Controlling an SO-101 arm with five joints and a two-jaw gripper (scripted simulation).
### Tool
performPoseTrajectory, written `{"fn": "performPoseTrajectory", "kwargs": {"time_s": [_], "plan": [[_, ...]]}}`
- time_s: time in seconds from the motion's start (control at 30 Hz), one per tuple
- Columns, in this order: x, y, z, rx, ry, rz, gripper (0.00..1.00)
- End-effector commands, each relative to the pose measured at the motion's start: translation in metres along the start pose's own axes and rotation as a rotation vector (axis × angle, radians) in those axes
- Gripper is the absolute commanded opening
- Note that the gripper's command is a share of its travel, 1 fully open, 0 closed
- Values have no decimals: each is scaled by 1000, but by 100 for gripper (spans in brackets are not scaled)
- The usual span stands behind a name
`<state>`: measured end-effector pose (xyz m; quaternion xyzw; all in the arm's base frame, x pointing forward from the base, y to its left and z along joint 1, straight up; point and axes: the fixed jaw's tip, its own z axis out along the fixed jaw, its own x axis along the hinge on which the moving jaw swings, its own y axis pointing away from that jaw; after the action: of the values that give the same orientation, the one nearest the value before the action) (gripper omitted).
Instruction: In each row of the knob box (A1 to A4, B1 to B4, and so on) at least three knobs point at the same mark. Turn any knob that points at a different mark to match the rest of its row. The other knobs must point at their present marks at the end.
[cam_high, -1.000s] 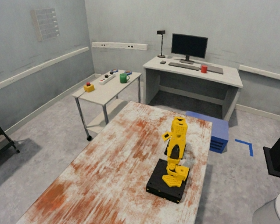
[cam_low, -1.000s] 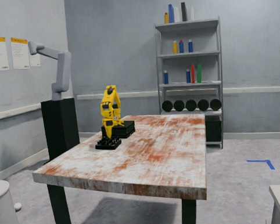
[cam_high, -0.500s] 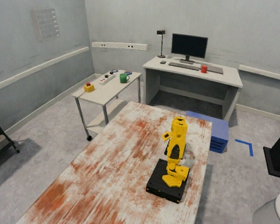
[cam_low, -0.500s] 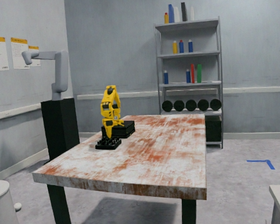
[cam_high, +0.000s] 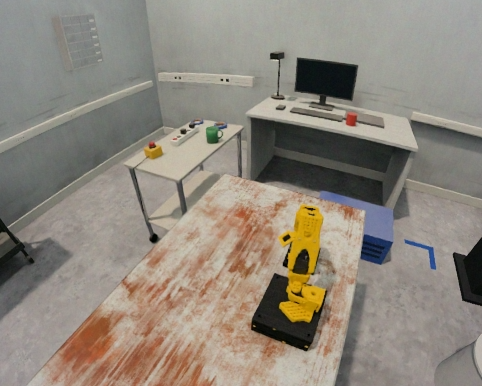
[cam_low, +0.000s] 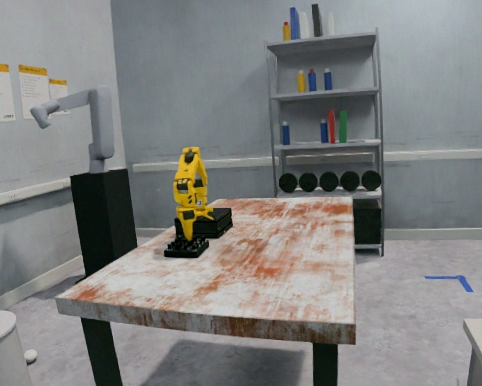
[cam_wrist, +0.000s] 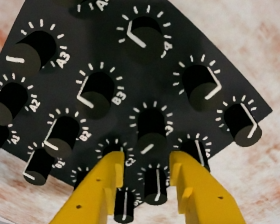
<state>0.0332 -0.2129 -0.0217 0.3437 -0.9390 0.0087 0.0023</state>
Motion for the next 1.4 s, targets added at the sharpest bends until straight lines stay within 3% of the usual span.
{"fn": "performPoseTrajectory", "kwargs": {"time_s": [0.0, 1.37], "plan": [[-1, 4, 3, -13, -9, 1, 10], [1, 0, -2, -13, -9, 1, 10]]}}
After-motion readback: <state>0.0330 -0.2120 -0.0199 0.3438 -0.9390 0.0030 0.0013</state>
